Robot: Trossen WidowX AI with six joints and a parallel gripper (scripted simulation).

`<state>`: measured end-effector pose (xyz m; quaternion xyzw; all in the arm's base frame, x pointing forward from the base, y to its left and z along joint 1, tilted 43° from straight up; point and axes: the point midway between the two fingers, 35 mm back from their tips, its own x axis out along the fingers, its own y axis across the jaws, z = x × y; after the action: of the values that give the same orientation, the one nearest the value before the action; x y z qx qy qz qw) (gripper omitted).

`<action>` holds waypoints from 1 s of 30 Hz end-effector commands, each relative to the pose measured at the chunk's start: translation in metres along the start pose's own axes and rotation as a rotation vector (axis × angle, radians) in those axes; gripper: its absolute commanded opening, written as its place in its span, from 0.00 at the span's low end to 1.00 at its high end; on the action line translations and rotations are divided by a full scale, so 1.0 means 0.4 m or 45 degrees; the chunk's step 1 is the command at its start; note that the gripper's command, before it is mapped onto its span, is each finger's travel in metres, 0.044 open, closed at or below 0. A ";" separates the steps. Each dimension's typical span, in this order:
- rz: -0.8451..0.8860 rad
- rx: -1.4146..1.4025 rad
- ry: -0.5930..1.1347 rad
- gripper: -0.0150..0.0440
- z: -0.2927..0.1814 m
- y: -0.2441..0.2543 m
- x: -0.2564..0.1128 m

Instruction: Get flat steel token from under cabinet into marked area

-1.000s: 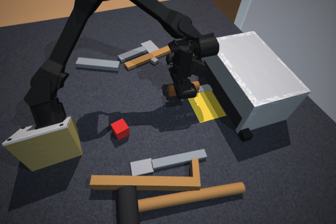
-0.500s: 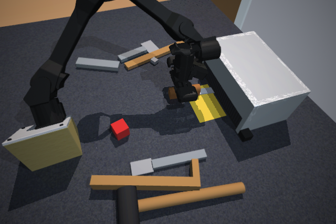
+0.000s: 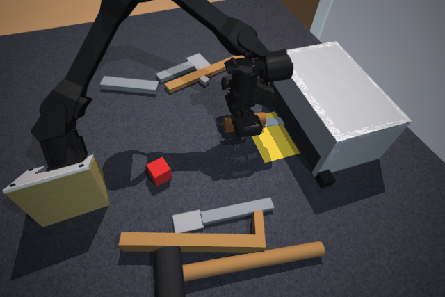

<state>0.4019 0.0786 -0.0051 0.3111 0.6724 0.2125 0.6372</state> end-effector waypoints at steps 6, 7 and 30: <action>-0.010 0.004 0.000 0.25 -0.014 -0.008 0.002; -0.010 0.004 0.000 0.25 -0.016 -0.007 0.002; -0.010 0.005 0.001 0.25 -0.069 -0.004 0.003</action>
<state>0.3801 0.0803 -0.0037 0.3086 0.6722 0.2106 0.6392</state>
